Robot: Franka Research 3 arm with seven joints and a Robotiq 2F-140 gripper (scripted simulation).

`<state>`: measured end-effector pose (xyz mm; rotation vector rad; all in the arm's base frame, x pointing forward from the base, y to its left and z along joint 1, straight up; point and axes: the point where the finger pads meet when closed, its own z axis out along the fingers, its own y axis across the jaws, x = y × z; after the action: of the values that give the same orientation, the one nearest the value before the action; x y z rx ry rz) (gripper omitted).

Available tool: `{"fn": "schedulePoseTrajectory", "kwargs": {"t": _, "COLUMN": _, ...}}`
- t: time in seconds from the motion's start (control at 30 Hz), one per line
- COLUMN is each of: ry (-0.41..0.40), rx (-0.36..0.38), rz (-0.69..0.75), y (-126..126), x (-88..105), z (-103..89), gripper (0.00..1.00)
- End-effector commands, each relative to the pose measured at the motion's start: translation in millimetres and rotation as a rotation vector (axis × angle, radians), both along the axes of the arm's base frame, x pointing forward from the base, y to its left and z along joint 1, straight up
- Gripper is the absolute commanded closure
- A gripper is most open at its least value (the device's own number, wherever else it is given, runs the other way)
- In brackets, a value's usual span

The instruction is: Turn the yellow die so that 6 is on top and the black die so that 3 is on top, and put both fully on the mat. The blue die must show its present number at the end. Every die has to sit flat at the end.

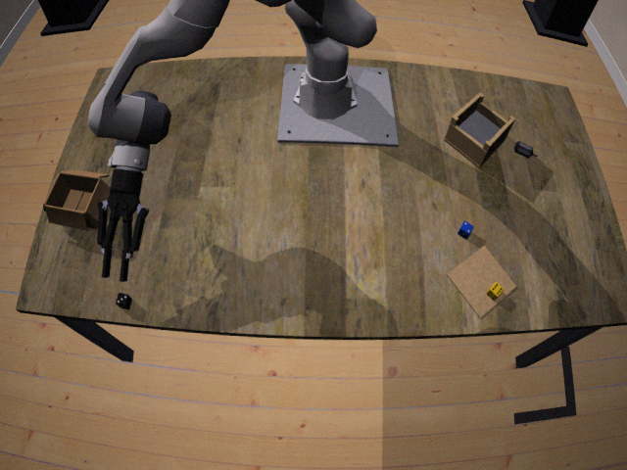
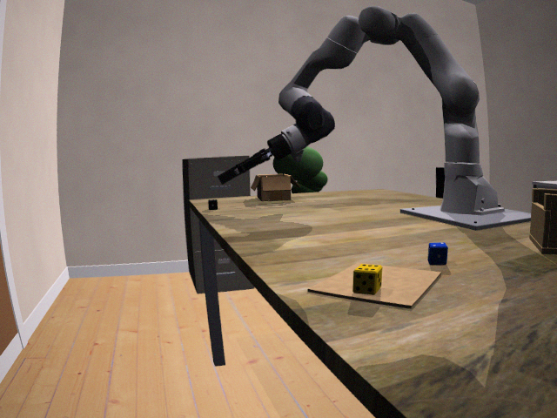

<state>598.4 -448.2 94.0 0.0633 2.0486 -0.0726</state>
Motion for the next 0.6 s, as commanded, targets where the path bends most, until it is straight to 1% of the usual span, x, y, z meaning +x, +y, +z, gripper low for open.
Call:
{"fn": "schedulePoseTrajectory", "kwargs": {"t": 0.0, "ry": 0.015, "rx": 0.025, "rz": -0.011, "y": 1, "x": -3.6, "z": 3.1, "gripper": 0.65}}
{"fn": "schedulePoseTrajectory", "kwargs": {"t": 0.23, "ry": 0.014, "rx": 0.025, "rz": -0.011, "y": 1, "x": -3.5, "z": 7.1, "gripper": 0.65}}
{"fn": "schedulePoseTrajectory", "kwargs": {"t": 0.33, "ry": 0.012, "rx": 0.028, "rz": -0.003, "y": 1, "x": -0.1, "z": 9.0, "gripper": 0.65}}
{"fn": "schedulePoseTrajectory", "kwargs": {"t": 0.43, "ry": 0.006, "rx": 0.039, "rz": 0.025, "y": 0, "x": 12.7, "z": 16.2, "gripper": 0.65}}
{"fn": "schedulePoseTrajectory", "kwargs": {"t": 0.53, "ry": 0.001, "rx": 0.064, "rz": 0.082, "y": 1, "x": 36.1, "z": 29.3, "gripper": 0.65}}
{"fn": "schedulePoseTrajectory", "kwargs": {"t": 0.57, "ry": 0.001, "rx": 0.064, "rz": 0.082, "y": 1, "x": 36.1, "z": 29.3, "gripper": 0.65}}
